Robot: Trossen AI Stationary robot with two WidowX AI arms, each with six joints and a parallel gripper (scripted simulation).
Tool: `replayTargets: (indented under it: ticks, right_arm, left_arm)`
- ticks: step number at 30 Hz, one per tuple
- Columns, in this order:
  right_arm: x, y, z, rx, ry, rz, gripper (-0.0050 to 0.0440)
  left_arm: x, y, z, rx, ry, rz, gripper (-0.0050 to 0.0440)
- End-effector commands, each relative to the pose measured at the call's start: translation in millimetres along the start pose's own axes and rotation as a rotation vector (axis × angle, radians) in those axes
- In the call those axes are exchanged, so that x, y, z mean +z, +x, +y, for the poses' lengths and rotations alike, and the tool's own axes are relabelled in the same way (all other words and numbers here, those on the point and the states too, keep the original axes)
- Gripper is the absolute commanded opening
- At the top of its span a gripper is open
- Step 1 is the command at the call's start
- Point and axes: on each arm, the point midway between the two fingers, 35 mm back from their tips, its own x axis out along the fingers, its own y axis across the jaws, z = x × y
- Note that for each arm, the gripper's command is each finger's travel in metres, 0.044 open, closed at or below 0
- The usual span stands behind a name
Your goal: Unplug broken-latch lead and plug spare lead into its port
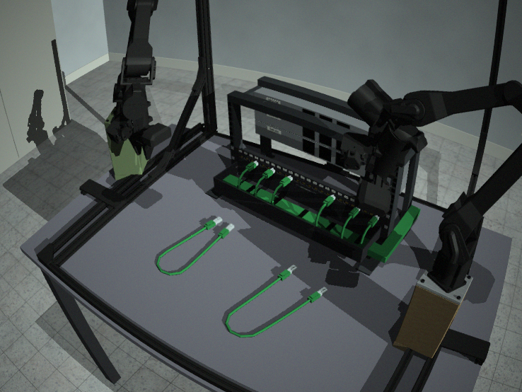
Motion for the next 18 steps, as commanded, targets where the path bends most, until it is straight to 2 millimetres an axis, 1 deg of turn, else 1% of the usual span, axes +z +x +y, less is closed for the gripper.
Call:
replayTargets:
  ticks: [1, 12, 13, 18]
  right_arm:
    - [0, 0, 0, 0.000, 0.000, 0.000, 0.0176]
    - [0, 0, 0, 0.000, 0.000, 0.000, 0.0176]
    - [0, 0, 0, 0.000, 0.000, 0.000, 0.0176]
    - [0, 0, 0, 0.000, 0.000, 0.000, 0.0176]
  left_arm:
    - [0, 6, -2, 0.013, -0.060, 0.018, 0.0176]
    - [0, 6, -2, 0.013, -0.060, 0.018, 0.0176]
    - [-8, 25, -6, 0.050, -0.281, 0.102, 0.0176]
    - [-8, 25, -6, 0.050, -0.281, 0.102, 0.0176]
